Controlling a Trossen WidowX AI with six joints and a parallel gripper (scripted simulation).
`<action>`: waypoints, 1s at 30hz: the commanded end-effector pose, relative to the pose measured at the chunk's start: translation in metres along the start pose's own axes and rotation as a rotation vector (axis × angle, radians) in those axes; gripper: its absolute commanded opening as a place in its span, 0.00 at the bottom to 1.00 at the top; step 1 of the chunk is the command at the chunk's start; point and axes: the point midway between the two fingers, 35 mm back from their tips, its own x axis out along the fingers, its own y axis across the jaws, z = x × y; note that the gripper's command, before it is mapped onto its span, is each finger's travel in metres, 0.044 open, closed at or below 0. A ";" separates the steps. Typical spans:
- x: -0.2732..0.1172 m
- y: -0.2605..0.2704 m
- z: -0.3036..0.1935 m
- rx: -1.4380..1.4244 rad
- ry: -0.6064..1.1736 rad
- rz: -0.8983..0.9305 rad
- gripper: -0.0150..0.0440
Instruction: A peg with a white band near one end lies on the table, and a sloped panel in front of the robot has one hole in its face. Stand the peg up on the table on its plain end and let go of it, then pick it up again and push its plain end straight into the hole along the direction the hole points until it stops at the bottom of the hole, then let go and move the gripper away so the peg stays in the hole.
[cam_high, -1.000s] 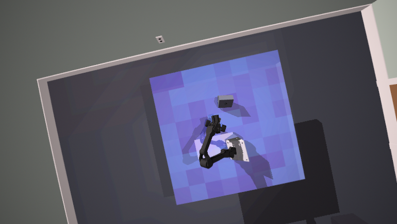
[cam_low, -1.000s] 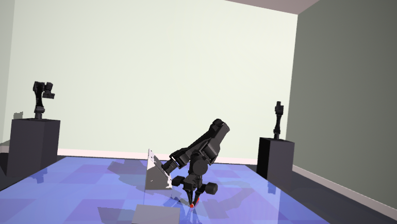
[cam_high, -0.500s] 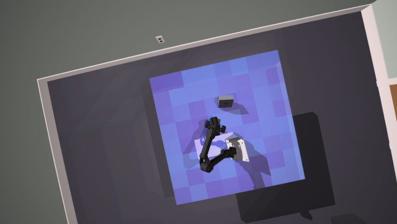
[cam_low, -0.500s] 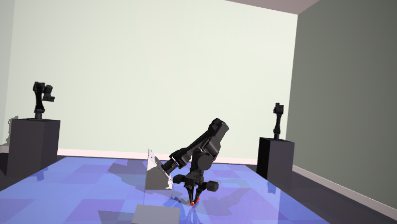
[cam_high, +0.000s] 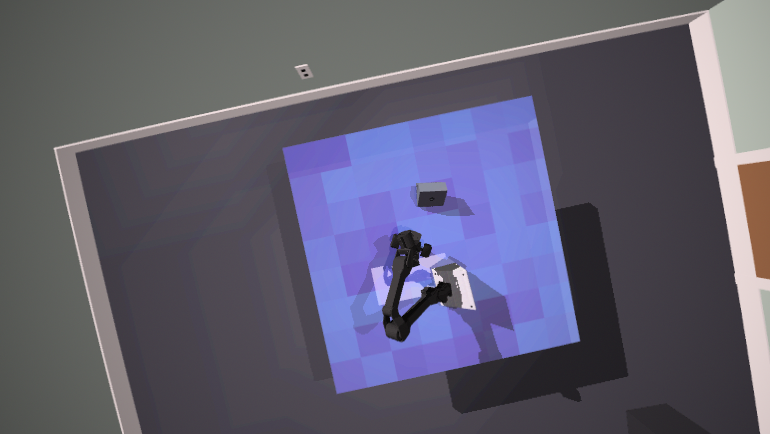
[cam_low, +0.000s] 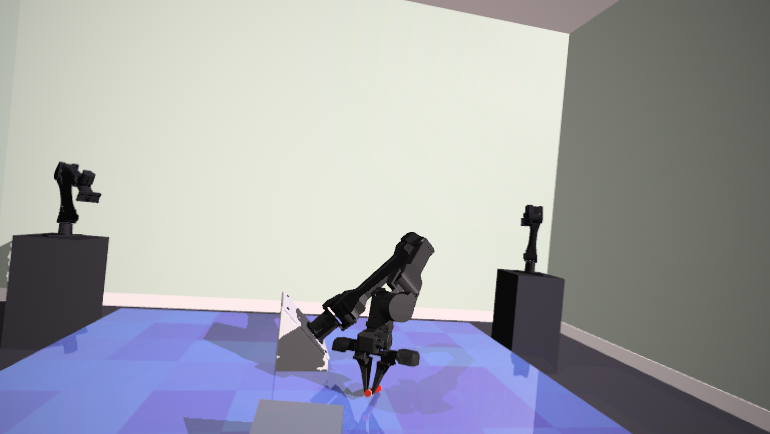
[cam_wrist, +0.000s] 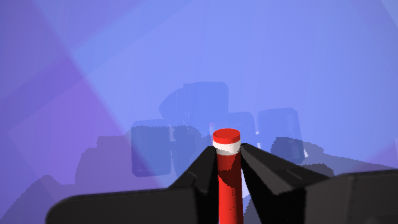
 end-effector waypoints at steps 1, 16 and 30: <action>-0.002 -0.001 -0.002 0.002 -0.032 -0.001 0.34; -0.011 -0.001 -0.008 0.003 -0.162 -0.001 0.34; -0.018 -0.001 -0.014 0.004 -0.283 -0.001 0.34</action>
